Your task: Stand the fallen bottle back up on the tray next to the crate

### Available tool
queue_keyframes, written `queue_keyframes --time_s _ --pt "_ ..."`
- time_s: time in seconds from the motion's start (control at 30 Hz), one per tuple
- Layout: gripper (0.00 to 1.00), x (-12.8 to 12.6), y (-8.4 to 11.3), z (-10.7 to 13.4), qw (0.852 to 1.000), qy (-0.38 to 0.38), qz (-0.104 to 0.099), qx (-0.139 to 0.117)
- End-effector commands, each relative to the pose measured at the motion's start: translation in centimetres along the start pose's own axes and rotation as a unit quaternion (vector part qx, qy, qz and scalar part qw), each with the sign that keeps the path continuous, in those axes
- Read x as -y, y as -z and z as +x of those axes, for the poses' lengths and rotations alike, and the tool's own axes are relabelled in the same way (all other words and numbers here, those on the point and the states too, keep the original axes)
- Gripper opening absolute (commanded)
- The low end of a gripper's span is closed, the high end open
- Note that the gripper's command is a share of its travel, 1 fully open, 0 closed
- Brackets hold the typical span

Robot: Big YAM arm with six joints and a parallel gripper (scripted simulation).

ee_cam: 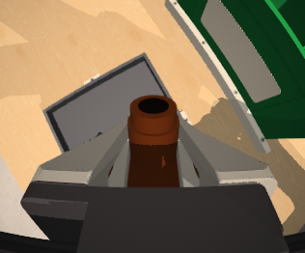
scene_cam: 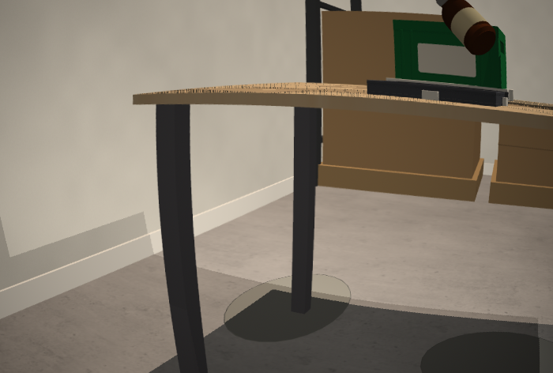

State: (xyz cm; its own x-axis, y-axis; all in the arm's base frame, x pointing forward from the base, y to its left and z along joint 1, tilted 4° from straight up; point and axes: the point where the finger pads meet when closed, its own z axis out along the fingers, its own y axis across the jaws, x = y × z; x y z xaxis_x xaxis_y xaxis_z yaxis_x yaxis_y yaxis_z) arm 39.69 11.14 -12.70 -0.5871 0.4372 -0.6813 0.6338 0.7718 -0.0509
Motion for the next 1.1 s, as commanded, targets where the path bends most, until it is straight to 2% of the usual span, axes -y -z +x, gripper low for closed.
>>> queue_keyframes --time_s 0.0,0.7,1.07 --pt "0.0 -0.36 0.0 -0.12 1.0 -0.01 -0.004 0.006" --pt "0.0 -0.21 -0.09 0.41 1.0 -0.004 -0.003 0.007" --pt "0.0 -0.21 -0.04 0.52 0.999 0.001 -0.004 0.032"
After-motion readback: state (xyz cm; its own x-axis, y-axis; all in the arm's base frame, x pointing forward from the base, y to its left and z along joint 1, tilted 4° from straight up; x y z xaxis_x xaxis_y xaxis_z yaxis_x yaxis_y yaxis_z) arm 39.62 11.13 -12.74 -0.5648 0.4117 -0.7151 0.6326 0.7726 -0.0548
